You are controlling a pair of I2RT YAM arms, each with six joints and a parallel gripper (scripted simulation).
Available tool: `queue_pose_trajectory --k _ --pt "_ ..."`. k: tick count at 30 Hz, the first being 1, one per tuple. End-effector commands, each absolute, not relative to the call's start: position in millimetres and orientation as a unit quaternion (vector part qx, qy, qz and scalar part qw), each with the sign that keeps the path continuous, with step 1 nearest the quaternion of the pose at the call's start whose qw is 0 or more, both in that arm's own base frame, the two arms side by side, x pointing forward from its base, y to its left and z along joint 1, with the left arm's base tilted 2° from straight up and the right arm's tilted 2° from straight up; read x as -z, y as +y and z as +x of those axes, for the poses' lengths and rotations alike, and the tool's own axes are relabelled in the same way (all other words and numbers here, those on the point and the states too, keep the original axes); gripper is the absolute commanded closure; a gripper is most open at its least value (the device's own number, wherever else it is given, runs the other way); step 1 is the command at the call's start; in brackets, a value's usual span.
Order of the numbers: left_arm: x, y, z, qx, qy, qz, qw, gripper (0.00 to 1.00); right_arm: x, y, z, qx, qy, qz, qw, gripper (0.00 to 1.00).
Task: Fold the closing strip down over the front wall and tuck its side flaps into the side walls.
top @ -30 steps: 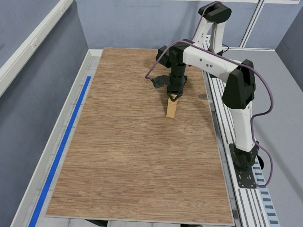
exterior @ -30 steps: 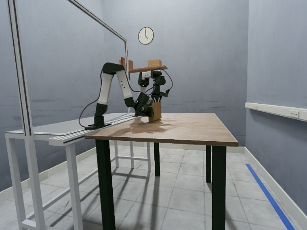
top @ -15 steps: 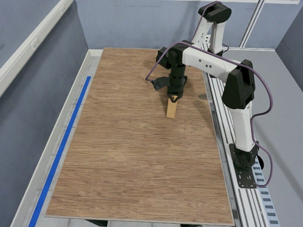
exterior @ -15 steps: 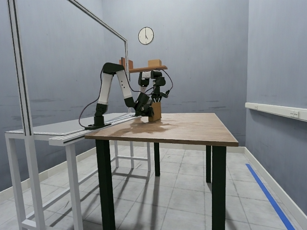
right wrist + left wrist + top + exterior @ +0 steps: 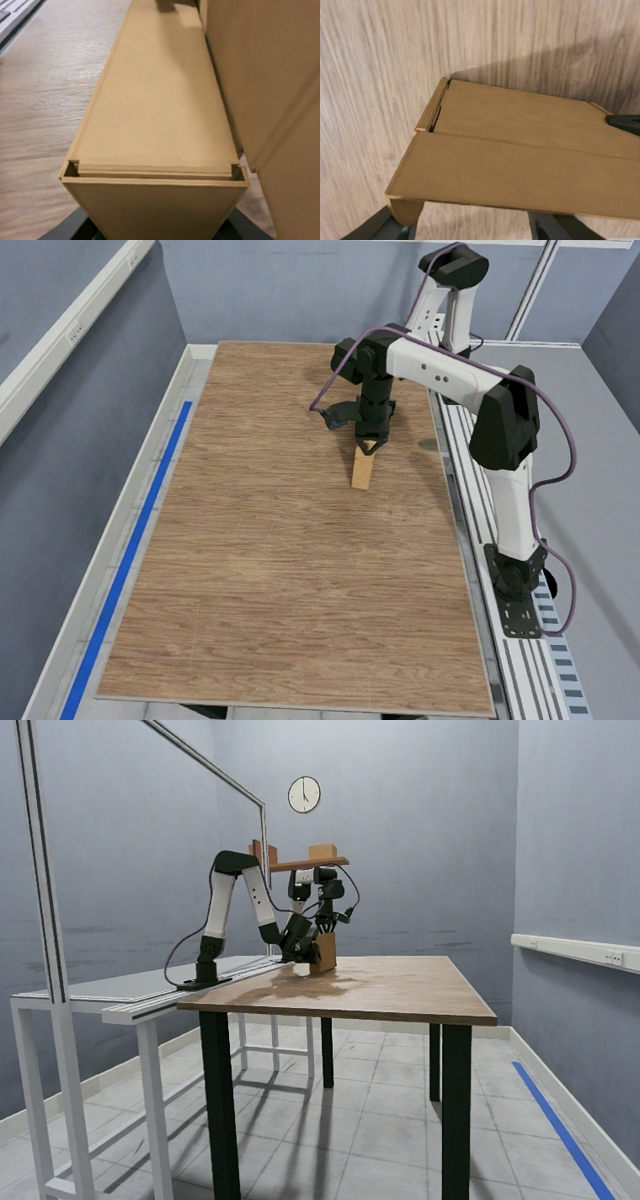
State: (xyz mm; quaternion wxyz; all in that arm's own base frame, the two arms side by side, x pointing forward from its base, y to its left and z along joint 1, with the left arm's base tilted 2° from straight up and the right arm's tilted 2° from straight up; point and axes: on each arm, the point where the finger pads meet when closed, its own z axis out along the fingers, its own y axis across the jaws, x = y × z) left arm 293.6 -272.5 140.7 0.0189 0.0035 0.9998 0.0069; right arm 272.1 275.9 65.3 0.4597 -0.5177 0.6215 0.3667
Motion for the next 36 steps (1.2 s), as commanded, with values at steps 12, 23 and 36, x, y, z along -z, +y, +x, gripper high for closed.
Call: queue_pose_trajectory --k 12,23,36 --pt "-138.9 -285.1 291.3 -0.003 1.000 0.023 0.015 0.46 -70.1 277.4 274.0 -0.366 0.617 -0.519 0.466 0.55" --pt "-139.2 -286.8 292.2 -0.002 0.999 0.031 0.016 0.46 -70.1 277.5 274.0 -0.366 0.617 -0.519 0.466 0.55" --pt "-138.4 -288.4 293.4 -0.002 0.999 0.041 0.016 0.46 -70.1 277.5 274.0 -0.366 0.617 -0.519 0.466 0.55"
